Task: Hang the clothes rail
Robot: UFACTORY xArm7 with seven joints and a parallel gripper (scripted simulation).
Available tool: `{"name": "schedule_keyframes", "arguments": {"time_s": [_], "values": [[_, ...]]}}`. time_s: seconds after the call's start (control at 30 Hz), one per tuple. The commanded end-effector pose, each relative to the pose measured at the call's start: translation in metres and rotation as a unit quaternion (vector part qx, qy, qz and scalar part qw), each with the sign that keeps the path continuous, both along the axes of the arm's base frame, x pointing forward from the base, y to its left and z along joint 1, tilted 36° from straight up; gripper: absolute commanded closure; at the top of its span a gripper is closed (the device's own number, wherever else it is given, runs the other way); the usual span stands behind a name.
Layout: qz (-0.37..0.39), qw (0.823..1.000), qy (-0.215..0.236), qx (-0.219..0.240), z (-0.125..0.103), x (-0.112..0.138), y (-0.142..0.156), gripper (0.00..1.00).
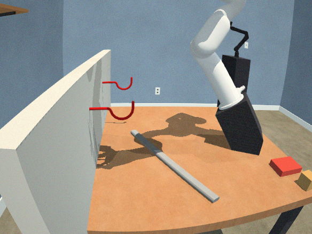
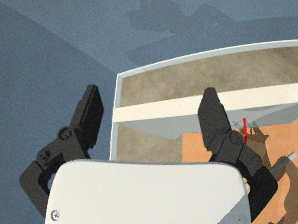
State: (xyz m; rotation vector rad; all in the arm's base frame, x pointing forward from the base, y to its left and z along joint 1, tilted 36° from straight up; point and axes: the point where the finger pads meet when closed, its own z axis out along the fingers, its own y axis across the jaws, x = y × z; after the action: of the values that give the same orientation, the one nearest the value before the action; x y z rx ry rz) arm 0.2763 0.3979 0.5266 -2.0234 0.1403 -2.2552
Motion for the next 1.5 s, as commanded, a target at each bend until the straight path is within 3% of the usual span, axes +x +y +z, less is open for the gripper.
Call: {"name": "schedule_keyframes", "arguments": {"time_s": [0.0,0.1,0.33,0.53,0.73,0.93,1.17,1.47], "values": [[-0.015,0.999,0.028,0.035,-0.009,0.005,-0.012,0.0],[-0.031,0.996,0.054,0.065,-0.018,0.01,-0.023,0.0],[-0.031,0.996,0.054,0.065,-0.033,0.018,-0.04,0.0],[-0.069,0.983,0.111,0.126,-0.054,0.025,-0.06,0.0],[-0.069,0.983,0.111,0.126,-0.068,0.03,-0.073,0.0],[-0.111,0.963,0.166,0.182,-0.091,0.034,-0.092,0.0],[-0.111,0.963,0.166,0.182,-0.116,0.039,-0.113,0.0],[-0.157,0.935,0.219,0.231,-0.144,0.04,-0.133,0.0]]}}
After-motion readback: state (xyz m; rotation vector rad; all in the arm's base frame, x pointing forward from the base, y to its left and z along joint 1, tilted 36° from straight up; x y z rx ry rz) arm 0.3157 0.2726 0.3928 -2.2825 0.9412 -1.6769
